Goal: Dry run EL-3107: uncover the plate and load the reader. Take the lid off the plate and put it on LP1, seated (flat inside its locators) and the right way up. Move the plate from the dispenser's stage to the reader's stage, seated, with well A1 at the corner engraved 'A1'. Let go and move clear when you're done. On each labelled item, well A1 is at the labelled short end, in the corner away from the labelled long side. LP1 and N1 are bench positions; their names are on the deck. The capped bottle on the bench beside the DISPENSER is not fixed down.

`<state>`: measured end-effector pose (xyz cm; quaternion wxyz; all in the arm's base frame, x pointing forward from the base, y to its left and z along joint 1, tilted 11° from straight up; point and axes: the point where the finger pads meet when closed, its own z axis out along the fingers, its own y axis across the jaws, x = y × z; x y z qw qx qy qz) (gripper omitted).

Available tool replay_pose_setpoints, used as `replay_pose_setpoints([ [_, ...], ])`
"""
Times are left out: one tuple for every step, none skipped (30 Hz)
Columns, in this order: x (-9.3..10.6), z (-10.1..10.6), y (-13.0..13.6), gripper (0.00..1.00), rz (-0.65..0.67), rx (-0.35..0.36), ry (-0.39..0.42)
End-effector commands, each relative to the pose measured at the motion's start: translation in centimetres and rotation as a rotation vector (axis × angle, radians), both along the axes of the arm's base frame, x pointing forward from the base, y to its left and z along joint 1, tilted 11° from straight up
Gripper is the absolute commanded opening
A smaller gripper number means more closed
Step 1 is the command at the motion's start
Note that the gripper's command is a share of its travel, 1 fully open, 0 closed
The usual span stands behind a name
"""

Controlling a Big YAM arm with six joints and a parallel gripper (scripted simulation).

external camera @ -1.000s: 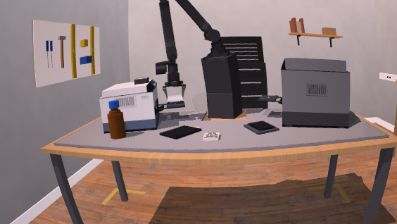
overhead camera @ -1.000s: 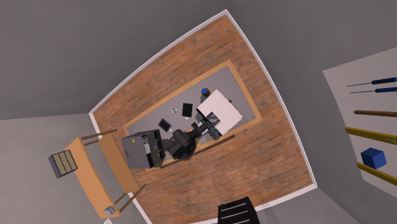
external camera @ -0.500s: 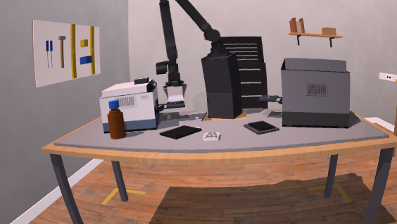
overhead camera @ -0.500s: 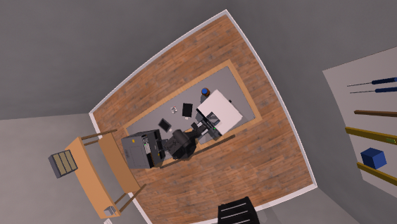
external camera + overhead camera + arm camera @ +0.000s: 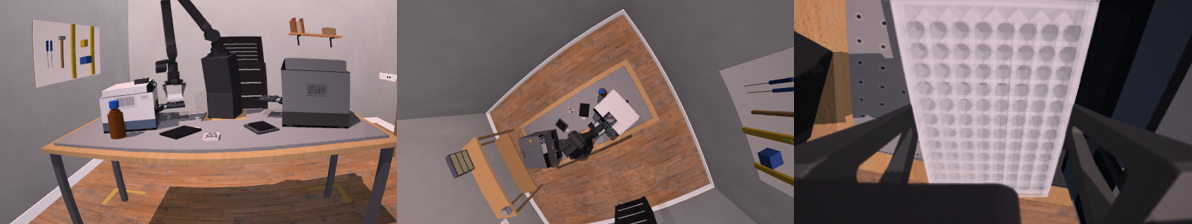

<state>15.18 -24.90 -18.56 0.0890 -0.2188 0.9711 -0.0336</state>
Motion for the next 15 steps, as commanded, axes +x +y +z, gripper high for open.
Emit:
replay_pose_setpoints([
  [0.4,-0.2,0.0,0.86,0.018,-0.004,-0.003],
  [0.8,-0.2,0.1,0.86,0.037,-0.007,0.002],
  [1.2,-0.2,0.4,0.86,0.056,-0.007,0.009],
  [1.7,0.1,0.7,0.86,0.077,-0.005,0.005],
  [2.1,0.3,1.0,0.86,0.095,-0.006,0.007],
  [2.3,0.4,1.1,0.86,0.110,-0.010,0.012],
  [2.5,0.5,1.5,0.86,0.124,-0.007,0.015],
  [2.6,0.6,1.8,0.86,0.135,-0.008,0.016],
  [2.8,0.7,2.1,0.86,0.145,-0.009,0.017],
  [3.0,0.7,2.1,0.86,0.154,-0.016,0.015],
  [3.3,0.8,2.3,0.86,0.165,-0.019,0.015],
  [3.3,0.8,2.4,0.86,0.173,-0.015,0.019],
  [3.3,0.7,2.7,0.86,0.182,-0.011,0.024],
  [3.6,0.6,2.8,0.86,0.196,-0.010,0.026],
  [3.6,0.6,2.8,0.86,0.196,-0.010,0.026],
])
